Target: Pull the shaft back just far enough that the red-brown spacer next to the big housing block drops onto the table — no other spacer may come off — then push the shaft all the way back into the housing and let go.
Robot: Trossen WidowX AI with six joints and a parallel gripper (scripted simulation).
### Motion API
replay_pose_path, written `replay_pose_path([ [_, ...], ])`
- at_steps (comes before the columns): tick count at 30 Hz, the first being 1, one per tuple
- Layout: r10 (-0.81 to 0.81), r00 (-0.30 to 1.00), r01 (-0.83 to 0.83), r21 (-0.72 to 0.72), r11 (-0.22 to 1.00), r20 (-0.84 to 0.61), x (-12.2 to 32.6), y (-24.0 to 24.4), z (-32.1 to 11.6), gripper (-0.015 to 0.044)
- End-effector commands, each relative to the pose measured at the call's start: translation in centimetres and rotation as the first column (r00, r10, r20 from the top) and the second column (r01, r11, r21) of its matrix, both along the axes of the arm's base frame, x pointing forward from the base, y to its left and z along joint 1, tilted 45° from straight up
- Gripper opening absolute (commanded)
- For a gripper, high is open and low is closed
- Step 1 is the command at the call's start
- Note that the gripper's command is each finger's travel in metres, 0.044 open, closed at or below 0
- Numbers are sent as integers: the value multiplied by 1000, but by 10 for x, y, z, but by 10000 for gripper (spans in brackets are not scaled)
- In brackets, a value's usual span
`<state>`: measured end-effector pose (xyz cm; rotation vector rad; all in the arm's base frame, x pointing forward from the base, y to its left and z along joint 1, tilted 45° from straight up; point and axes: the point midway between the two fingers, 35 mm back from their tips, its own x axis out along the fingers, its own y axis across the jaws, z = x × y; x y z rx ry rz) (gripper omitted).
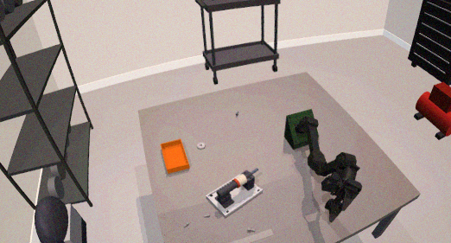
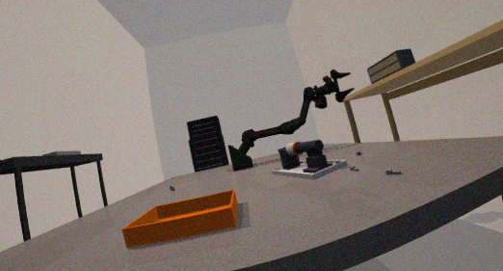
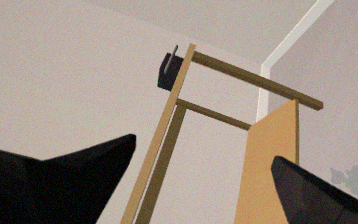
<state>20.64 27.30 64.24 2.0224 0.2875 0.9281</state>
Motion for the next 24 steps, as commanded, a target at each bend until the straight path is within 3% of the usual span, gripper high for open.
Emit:
replay_pose_path([
  [1,76,996,-85,187,979,55,-42,-39,37,440],
  [7,220,964,-265,459,848,150,-97,-105,80,440],
  [14,354,905,-414,685,600,238,-129,-177,101,440],
  [24,459,799,-477,875,89,389,-129,-307,100,440],
])
